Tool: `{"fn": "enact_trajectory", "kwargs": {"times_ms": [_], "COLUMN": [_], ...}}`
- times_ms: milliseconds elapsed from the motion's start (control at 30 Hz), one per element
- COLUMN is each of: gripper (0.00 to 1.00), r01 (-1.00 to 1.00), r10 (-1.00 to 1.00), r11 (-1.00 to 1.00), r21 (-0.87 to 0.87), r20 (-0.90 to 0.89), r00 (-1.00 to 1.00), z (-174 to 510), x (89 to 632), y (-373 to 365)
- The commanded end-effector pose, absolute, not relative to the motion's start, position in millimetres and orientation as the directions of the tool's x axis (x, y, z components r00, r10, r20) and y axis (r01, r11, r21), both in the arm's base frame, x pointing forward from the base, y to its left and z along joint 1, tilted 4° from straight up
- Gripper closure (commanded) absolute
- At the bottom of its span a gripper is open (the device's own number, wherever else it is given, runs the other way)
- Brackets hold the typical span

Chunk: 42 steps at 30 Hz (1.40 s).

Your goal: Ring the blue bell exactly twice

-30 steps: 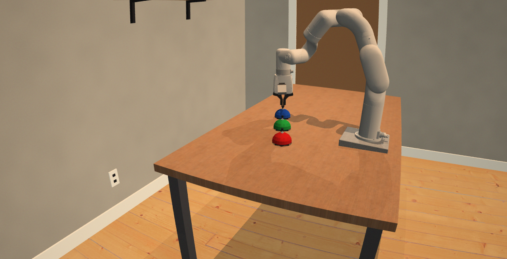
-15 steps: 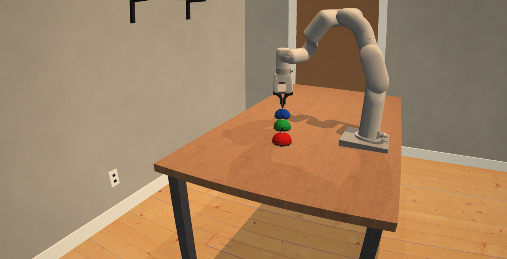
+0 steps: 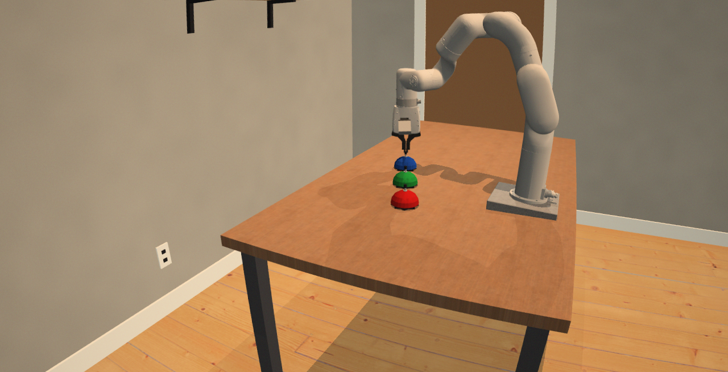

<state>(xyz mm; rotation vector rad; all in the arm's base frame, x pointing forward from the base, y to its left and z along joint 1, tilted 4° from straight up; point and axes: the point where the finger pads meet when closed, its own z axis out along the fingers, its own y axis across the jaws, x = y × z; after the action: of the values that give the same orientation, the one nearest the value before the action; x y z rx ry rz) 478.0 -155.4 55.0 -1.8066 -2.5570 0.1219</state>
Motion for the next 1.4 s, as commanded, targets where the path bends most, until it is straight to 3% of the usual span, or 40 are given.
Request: {"fn": "enact_trajectory", "kwargs": {"times_ms": [0, 1367], "gripper": [1.0, 1.0], "r01": [0.941, 0.941], "r10": [0.941, 0.941], "r11": [0.332, 0.332], "r21": [-0.064, -0.064], "r20": [-0.04, -0.04], "r00": [-0.335, -0.335], "z": [56.7, 63.2], "x": [479.7, 480.2], "y": [-155.7, -155.4]}}
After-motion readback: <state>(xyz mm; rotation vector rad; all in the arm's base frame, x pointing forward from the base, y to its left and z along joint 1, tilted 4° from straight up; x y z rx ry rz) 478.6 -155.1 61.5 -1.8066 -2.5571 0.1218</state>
